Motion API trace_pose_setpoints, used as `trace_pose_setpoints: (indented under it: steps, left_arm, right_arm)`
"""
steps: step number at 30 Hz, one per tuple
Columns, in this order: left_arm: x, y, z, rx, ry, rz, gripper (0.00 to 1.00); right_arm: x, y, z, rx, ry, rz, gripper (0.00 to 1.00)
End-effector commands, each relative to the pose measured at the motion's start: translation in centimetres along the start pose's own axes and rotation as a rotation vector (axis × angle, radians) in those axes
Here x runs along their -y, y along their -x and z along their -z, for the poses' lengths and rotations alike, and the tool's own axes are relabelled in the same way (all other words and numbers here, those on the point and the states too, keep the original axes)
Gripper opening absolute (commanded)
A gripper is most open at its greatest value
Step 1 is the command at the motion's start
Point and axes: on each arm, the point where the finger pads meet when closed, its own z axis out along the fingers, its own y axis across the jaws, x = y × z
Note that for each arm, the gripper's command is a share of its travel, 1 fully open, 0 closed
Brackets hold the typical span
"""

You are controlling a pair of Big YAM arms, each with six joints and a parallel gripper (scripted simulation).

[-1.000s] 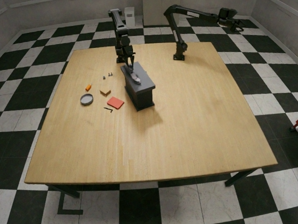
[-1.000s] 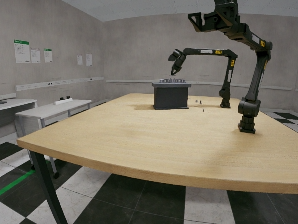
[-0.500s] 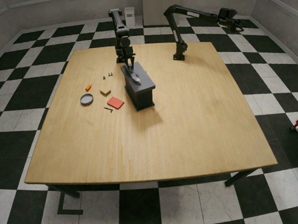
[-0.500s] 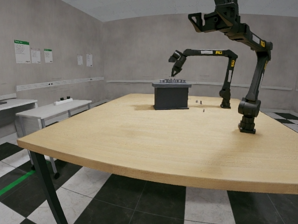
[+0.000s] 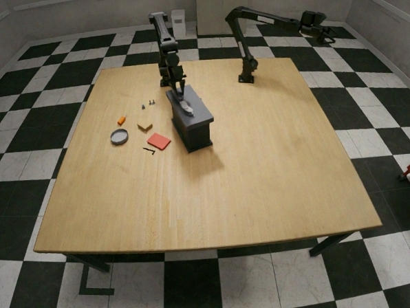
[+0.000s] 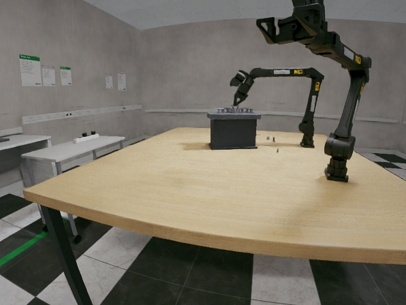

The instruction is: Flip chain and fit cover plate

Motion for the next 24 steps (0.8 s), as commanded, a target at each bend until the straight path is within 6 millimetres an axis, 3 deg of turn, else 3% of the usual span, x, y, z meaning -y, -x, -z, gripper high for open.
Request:
trace_pose_setpoints:
  steps: [1,3,4,9,21,24]
  left_arm:
    - [0.3,4.0,0.5,0.078,-0.003,0.002,1.0]
    - [0.3,4.0,0.5,0.078,-0.003,0.002,1.0]
    - [0.3,4.0,0.5,0.078,-0.003,0.002,1.0]
    - [0.3,4.0,0.5,0.078,-0.003,0.002,1.0]
    - [0.3,4.0,0.5,0.078,-0.003,0.002,1.0]
    - [0.3,4.0,0.5,0.078,-0.003,0.002,1.0]
  right_arm:
    - [0.7,1.3,1.4,0.058,-0.009,-0.001,0.21]
    - [0.7,1.3,1.4,0.058,-0.009,-0.001,0.21]
    - [0.2,2.4,2.1,0.083,-0.007,0.005,0.21]
    - [0.4,0.9,1.3,0.053,-0.006,0.008,0.21]
    - [0.2,1.7,1.5,0.066,-0.005,0.005,0.21]
    - [0.4,1.0,1.1,0.059,-0.007,0.005,0.21]
